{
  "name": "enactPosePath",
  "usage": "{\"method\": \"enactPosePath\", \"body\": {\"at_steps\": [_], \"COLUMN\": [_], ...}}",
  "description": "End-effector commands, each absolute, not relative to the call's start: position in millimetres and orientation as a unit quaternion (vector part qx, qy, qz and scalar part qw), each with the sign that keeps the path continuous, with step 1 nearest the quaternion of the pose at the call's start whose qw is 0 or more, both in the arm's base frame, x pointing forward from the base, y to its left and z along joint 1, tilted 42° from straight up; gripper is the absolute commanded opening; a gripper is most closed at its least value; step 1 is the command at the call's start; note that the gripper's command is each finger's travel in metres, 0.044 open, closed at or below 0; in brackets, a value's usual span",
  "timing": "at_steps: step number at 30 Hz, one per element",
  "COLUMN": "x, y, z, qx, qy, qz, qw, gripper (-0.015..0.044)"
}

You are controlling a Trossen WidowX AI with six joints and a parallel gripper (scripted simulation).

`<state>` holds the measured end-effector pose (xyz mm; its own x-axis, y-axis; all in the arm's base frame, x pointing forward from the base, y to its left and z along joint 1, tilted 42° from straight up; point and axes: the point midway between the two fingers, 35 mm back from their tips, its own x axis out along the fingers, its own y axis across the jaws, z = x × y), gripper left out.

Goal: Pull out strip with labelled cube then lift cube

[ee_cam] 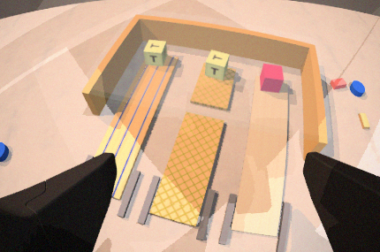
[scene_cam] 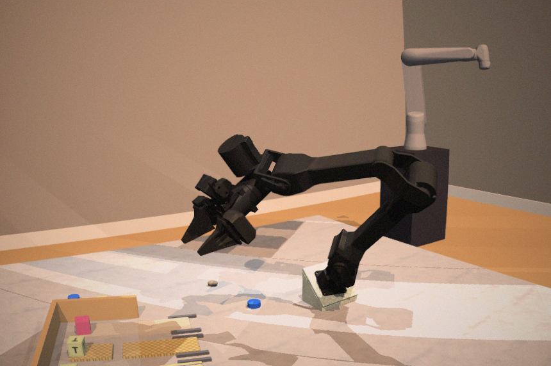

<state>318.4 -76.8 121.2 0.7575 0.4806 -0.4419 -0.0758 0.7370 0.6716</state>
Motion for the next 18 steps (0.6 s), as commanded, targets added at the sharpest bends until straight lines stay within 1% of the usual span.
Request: {"method": "enactPosePath", "body": {"at_steps": [1, 8, 14, 18], "x": [323.7, 365.8, 385.8, 389.3], "y": [-73.4, -28.8, 20.5, 56.8], "z": [124.2, 123.2, 120.7, 119.3], "qx": [0.326, 0.349, 0.341, 0.321], "qy": [0.318, 0.449, 0.567, 0.643], "qz": [0.166, 0.198, 0.209, 0.210], "qw": [0.874, 0.798, 0.720, 0.663], "gripper": [0.0347, 0.0164, 0.0006, 0.0000]}}
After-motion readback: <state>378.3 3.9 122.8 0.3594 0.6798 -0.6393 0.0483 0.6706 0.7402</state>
